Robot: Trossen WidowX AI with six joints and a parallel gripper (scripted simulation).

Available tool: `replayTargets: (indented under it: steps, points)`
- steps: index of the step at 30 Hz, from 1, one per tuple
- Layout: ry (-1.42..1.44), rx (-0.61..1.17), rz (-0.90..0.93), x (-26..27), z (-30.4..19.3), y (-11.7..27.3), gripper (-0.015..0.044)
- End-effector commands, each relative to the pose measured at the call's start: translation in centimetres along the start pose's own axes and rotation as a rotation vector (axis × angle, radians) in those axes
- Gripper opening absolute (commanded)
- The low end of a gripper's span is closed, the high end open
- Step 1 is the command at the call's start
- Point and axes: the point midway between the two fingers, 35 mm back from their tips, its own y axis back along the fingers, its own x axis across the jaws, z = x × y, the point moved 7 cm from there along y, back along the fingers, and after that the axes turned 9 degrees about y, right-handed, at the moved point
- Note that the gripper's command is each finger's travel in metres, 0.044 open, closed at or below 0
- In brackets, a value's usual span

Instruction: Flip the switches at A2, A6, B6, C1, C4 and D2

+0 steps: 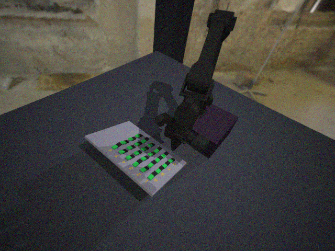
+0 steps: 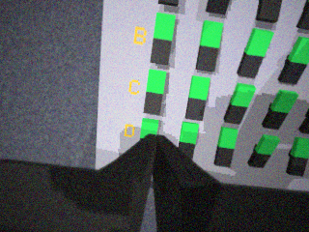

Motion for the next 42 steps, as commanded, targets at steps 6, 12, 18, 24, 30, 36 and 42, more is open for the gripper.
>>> replayTargets:
  steps: [6,12,18,24,30,36,42]
  points:
    - [-0.014,-0.038,-0.015,0.3,-0.4,-3.3,0.0000]
    - [-0.014,-0.038,-0.015,0.3,-0.4,-3.4,0.0000]
    - [-0.014,-0.038,-0.015,0.3,-0.4,-4.4,0.0000]
    - [-0.014,-0.038,-0.015,0.3,-0.3,-5.2,0.0000]
    - [-0.014,-0.038,-0.015,0.3,-0.3,-5.8,0.0000]
    - [-0.014,-0.038,-0.015,0.3,-0.3,-5.8,0.0000]
    - [-0.014,-0.038,-0.015,0.3,-0.3,-5.8,0.0000]
